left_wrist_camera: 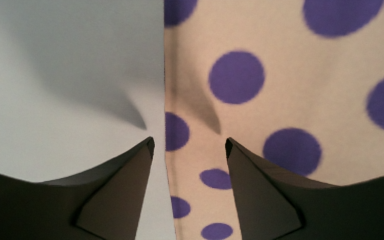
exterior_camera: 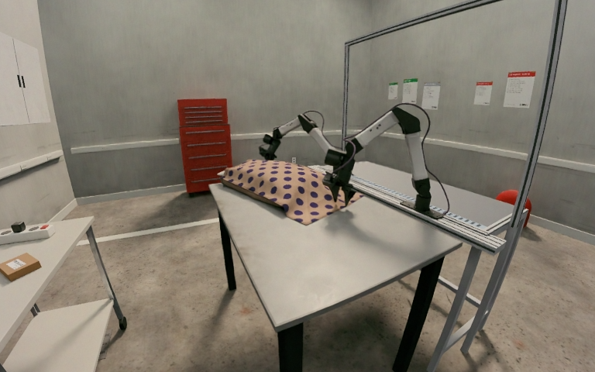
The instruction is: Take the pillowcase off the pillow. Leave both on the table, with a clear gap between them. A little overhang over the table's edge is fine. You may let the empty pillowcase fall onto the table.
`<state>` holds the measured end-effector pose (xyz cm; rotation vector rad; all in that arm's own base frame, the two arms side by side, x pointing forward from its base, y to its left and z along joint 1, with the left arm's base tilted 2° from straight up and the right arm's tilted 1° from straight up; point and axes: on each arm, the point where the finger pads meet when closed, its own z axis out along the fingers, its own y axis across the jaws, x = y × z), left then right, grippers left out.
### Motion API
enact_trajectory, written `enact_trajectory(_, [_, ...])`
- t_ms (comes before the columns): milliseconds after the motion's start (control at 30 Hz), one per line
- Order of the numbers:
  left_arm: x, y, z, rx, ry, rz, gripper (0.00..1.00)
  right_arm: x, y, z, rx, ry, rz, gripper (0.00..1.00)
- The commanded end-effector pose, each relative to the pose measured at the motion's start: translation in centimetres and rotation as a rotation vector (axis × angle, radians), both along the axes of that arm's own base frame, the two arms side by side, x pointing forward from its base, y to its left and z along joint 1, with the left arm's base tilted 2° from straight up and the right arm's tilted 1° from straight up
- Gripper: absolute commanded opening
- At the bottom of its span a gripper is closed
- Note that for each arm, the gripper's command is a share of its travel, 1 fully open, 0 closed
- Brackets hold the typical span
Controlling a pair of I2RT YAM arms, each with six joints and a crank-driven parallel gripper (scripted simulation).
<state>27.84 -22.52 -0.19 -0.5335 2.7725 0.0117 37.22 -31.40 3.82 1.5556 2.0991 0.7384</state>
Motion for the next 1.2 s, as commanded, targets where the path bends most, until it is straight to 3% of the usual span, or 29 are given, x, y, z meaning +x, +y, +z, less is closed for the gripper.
enact_trajectory(0, [0.7,-0.3,-0.1,-0.011,-0.024,0.009,0.63,0.9,0.0,2.2,-0.051,-0.037,0.010,0.01])
enact_trajectory(200, [0.1,0.1,-0.7,0.002,-0.010,0.007,0.63,0.9,0.0,2.2,-0.051,-0.037,0.010,0.01])
enact_trajectory(333, [0.9,-0.6,0.5,-0.024,-0.042,0.006,0.63,0.9,0.0,2.2,-0.051,-0.037,0.010,0.01])
enact_trajectory(433, [0.2,0.0,-0.7,0.000,-0.014,0.004,0.63,0.9,0.0,2.2,-0.051,-0.037,0.010,0.01])
enact_trajectory(733, [0.6,-0.3,-0.4,-0.014,-0.027,0.007,0.63,0.9,0.0,2.2,-0.051,-0.037,0.010,0.01])
enact_trajectory(767, [0.0,0.2,-1.4,0.011,-0.003,0.009,0.63,0.9,0.0,2.2,-0.051,-0.037,0.010,0.01])
enact_trajectory(900, [1.1,-0.8,0.5,-0.032,-0.054,0.008,0.63,0.9,0.0,2.2,-0.051,-0.037,0.010,0.01])
enact_trajectory(1167, [0.3,0.0,-1.1,-0.002,-0.020,0.005,0.63,0.9,0.0,2.2,-0.051,-0.037,0.010,0.01])
